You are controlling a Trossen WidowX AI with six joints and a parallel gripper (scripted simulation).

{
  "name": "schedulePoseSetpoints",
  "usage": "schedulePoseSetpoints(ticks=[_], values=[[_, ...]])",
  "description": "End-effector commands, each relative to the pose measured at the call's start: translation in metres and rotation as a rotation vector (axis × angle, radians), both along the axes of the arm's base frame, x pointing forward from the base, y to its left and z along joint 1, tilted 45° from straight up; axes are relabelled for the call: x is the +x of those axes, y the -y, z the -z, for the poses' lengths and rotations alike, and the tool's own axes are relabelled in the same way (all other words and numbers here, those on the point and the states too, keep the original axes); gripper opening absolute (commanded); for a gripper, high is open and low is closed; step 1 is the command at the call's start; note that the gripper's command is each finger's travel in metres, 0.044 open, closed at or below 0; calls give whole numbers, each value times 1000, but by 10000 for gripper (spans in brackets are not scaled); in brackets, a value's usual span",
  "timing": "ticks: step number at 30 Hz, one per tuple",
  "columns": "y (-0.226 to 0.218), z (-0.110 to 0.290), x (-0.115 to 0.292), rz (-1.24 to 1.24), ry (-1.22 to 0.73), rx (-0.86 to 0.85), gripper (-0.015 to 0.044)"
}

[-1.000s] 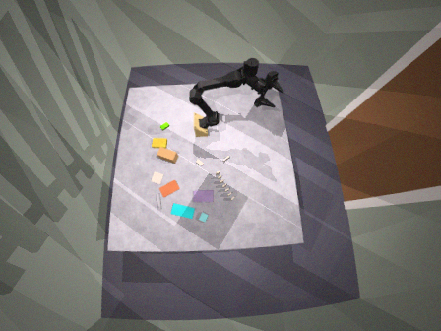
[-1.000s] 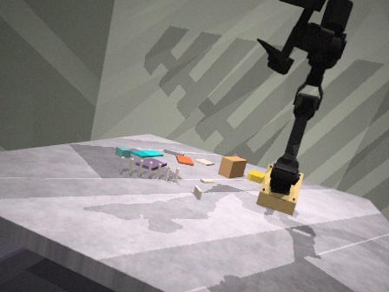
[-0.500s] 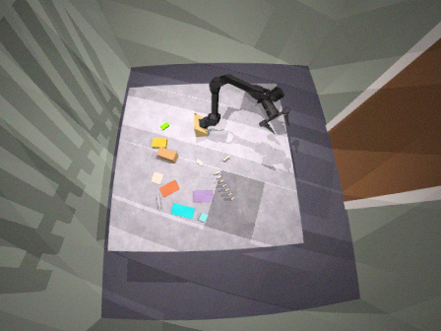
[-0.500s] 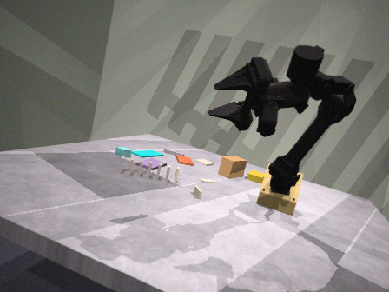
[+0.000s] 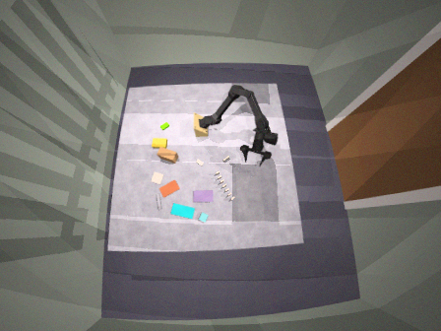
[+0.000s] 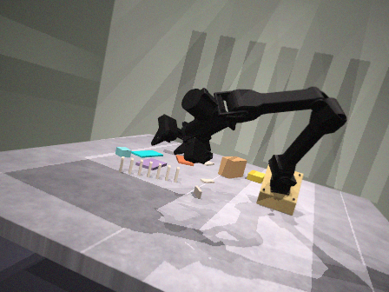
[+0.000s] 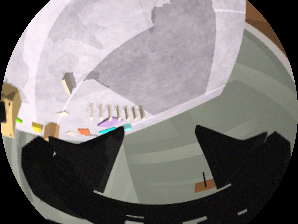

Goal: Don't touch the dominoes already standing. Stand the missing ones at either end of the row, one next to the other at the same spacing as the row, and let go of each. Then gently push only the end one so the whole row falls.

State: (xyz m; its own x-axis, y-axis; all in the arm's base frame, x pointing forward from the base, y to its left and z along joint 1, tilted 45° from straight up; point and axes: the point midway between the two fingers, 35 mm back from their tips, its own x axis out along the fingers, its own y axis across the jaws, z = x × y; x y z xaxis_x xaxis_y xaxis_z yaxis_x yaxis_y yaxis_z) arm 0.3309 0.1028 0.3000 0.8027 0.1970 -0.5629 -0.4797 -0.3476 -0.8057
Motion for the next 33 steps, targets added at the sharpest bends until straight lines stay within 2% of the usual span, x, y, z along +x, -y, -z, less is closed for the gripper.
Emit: schedulePoseSetpoints(ticks=[1,7,10,17,21,23,33], values=[[27,49,14,66,-172,18,440],[69,120,19,185,-458,132,440],[97,162,12,278,-639,246,440],[152,240,-28,536,-1031,656,440],[174,269,-55,691,-1207,967,440],[180,276,-62,737,-1251,1070,440],[174,289,-56,744,-1255,1083,440]])
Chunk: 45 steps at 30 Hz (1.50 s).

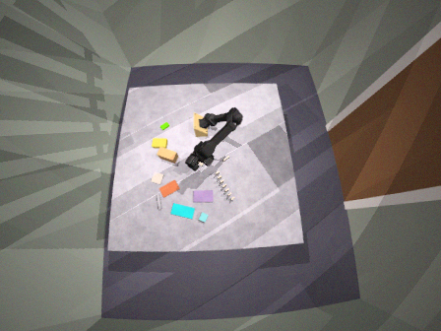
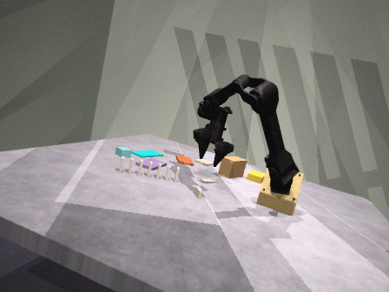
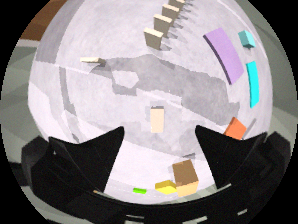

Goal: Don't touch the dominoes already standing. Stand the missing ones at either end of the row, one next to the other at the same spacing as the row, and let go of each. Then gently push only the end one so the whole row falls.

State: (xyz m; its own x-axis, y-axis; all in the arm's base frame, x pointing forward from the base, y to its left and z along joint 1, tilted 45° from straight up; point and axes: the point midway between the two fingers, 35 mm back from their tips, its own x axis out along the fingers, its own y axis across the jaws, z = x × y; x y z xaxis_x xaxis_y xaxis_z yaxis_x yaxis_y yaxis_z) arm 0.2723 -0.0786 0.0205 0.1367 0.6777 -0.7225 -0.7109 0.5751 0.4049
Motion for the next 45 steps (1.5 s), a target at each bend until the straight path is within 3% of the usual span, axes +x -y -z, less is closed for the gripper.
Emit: schedulePoseSetpoints(ticks=[1,6,27,39,45], values=[[-14,16,4,2,-8,10,440],[-42,44,8,2,-7,13,440],[-54,56,8,2,-7,14,440],[-54,56,8,2,-7,14,125],[-54,56,8,2,-7,14,107]])
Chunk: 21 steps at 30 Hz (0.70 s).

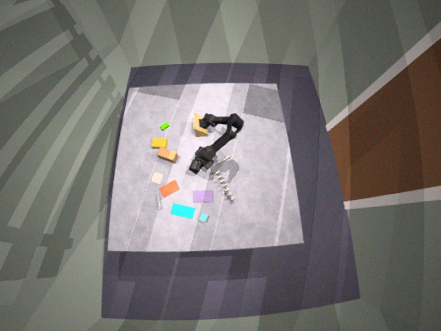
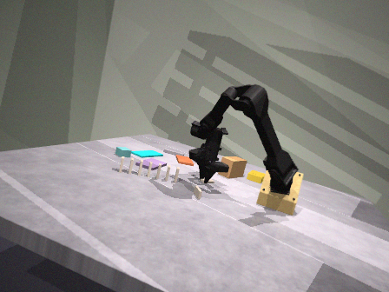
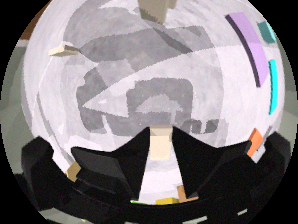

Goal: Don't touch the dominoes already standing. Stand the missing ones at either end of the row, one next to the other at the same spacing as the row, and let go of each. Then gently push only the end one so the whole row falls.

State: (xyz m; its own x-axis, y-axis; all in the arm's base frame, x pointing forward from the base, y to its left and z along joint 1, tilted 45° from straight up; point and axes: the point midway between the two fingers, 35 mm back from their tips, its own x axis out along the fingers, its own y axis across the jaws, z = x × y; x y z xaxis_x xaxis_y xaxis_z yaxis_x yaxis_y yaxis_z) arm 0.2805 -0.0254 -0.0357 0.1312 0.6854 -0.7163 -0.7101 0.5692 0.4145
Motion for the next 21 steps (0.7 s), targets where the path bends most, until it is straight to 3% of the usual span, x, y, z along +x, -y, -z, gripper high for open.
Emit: schedulePoseSetpoints(ticks=[1,6,18,21], values=[[-1,0,0,4,-2,4,107],[5,-5,-1,4,-2,3,107],[108,-105,-21,4,-5,-2,107],[114,-110,-22,4,-5,-2,107]])
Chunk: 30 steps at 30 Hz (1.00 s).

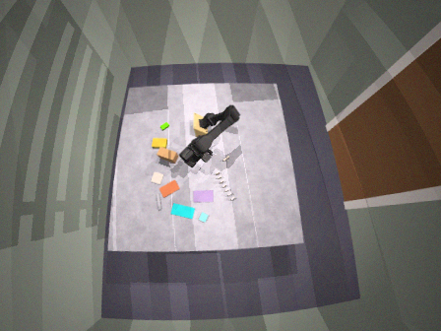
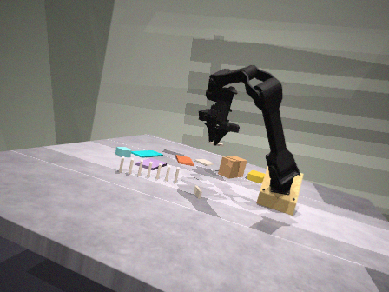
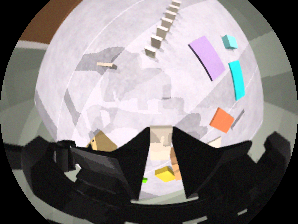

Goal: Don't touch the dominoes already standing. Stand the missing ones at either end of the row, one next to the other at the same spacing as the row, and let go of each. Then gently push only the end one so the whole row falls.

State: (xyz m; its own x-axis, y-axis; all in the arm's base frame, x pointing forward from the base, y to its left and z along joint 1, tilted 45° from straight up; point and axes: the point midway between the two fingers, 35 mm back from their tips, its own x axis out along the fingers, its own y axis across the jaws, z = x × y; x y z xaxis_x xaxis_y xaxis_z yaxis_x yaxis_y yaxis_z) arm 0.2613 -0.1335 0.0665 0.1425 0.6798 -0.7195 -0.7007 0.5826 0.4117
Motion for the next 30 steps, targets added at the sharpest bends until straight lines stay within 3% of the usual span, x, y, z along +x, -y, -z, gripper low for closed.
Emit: schedulePoseSetpoints(ticks=[1,4,18,30], values=[[6,-8,-3,-12,-5,3,107],[14,-5,5,88,-100,22,107],[73,38,76,1042,-993,201,107],[75,42,79,1087,-1033,207,107]])
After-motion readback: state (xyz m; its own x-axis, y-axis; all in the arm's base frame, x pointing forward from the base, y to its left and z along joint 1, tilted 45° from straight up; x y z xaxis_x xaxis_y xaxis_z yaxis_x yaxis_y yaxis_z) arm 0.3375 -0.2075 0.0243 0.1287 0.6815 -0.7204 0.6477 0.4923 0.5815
